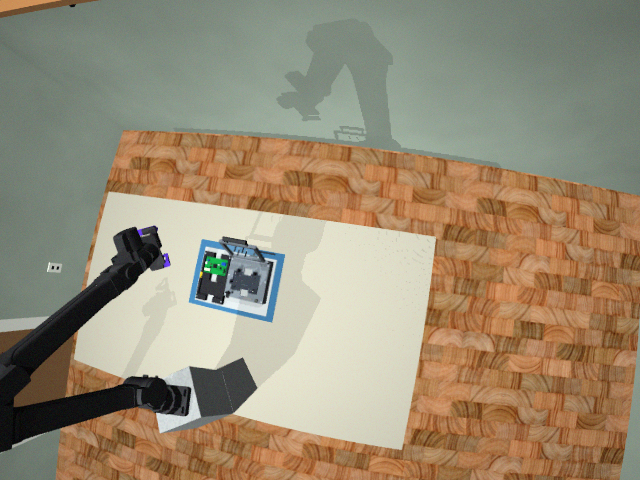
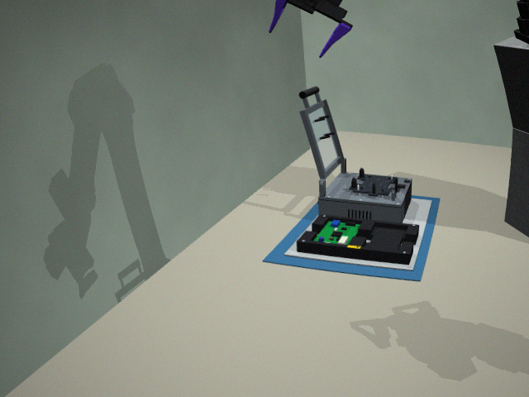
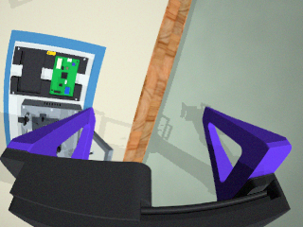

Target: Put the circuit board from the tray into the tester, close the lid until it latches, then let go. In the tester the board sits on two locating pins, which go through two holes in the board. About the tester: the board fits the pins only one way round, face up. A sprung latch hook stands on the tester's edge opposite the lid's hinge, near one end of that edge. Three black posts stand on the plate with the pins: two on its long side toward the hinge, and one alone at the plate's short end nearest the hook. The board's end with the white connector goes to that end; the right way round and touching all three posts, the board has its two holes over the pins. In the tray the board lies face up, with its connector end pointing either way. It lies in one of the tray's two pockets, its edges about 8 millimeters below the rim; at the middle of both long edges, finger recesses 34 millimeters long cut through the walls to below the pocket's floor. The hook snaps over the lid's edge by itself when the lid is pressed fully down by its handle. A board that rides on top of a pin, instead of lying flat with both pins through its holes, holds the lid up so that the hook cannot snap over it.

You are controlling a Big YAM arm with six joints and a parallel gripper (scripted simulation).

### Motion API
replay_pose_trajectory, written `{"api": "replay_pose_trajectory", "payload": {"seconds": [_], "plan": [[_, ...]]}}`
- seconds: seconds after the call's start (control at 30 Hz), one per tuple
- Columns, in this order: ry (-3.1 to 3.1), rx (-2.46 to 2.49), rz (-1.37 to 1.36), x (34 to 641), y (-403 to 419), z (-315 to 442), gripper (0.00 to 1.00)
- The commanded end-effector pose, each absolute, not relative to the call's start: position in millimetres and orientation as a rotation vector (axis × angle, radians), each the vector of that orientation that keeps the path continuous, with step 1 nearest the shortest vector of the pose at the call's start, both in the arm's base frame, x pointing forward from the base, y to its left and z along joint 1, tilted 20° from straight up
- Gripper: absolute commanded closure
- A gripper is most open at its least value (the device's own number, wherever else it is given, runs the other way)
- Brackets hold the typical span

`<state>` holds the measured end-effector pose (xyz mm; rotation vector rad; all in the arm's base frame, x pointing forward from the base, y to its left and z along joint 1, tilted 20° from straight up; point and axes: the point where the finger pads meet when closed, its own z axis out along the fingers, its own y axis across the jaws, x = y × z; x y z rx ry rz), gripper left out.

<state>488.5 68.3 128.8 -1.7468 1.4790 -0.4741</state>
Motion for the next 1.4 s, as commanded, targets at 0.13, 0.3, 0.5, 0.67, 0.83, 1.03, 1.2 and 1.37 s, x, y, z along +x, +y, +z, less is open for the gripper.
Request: {"api": "replay_pose_trajectory", "payload": {"seconds": [0.13,0.3,0.5,0.67,0.83,1.03,1.2,1.37], "plan": [[1.473,-1.742,-0.481,490.2,68.1,133.0,0.00],[1.473,-1.742,-0.481,490.2,68.1,133.0,0.00],[1.473,-1.742,-0.481,490.2,68.1,133.0,0.00],[1.681,-1.734,-0.368,500.0,65.8,109.2,0.00],[1.921,-1.740,-0.246,492.3,61.9,71.8,0.00],[2.182,-1.738,-0.133,476.8,55.5,35.9,0.00],[2.178,-1.728,-0.142,476.3,52.9,40.6,0.00],[2.169,-1.714,-0.156,477.2,50.6,44.9,0.08]]}}
